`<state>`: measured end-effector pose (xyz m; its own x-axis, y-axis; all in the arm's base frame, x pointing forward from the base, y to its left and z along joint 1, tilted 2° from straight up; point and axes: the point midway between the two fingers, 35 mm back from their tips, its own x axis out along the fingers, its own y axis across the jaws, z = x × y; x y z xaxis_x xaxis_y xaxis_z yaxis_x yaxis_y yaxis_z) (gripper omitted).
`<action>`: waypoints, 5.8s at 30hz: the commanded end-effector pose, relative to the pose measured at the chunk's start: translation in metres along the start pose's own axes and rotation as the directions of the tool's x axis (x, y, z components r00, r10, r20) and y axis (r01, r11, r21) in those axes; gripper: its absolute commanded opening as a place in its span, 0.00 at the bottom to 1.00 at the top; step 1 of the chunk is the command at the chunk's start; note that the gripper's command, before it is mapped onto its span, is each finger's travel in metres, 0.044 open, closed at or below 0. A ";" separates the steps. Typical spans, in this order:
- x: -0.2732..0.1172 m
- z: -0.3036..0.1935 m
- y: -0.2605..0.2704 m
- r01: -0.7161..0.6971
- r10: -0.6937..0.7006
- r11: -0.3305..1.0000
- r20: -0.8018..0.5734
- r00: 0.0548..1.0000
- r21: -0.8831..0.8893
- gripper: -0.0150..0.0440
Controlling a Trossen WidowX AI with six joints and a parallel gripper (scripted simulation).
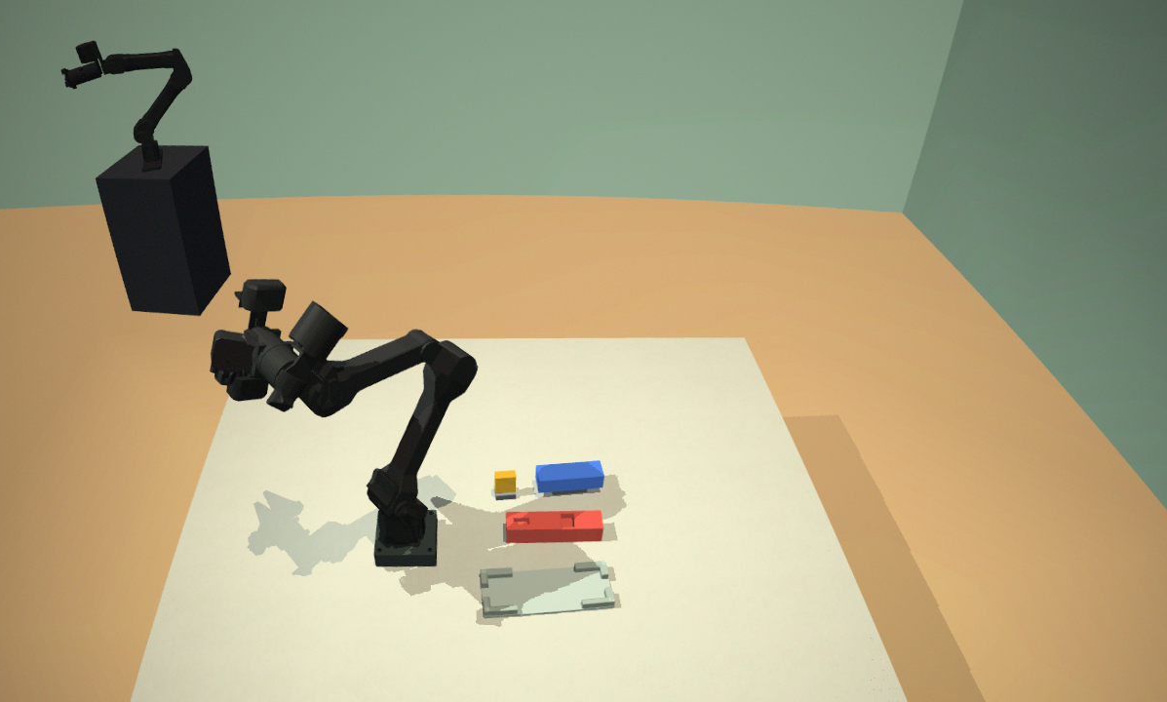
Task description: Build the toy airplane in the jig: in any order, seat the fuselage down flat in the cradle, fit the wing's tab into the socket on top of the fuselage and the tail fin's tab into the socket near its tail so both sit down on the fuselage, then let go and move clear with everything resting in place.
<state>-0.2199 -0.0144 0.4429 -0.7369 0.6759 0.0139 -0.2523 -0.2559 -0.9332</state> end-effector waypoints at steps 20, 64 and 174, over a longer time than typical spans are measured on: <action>-0.181 0.124 0.060 -0.209 0.172 0.976 0.807 0.565 -0.061 1.00; -0.467 -0.375 0.142 0.618 0.806 0.056 -0.330 -0.492 -0.785 1.00; -0.330 -0.491 0.185 0.758 0.916 -0.265 -0.400 0.005 -0.597 0.25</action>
<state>0.2829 0.0542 0.0768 0.0063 0.0397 -0.9992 -0.1134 0.9928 0.0387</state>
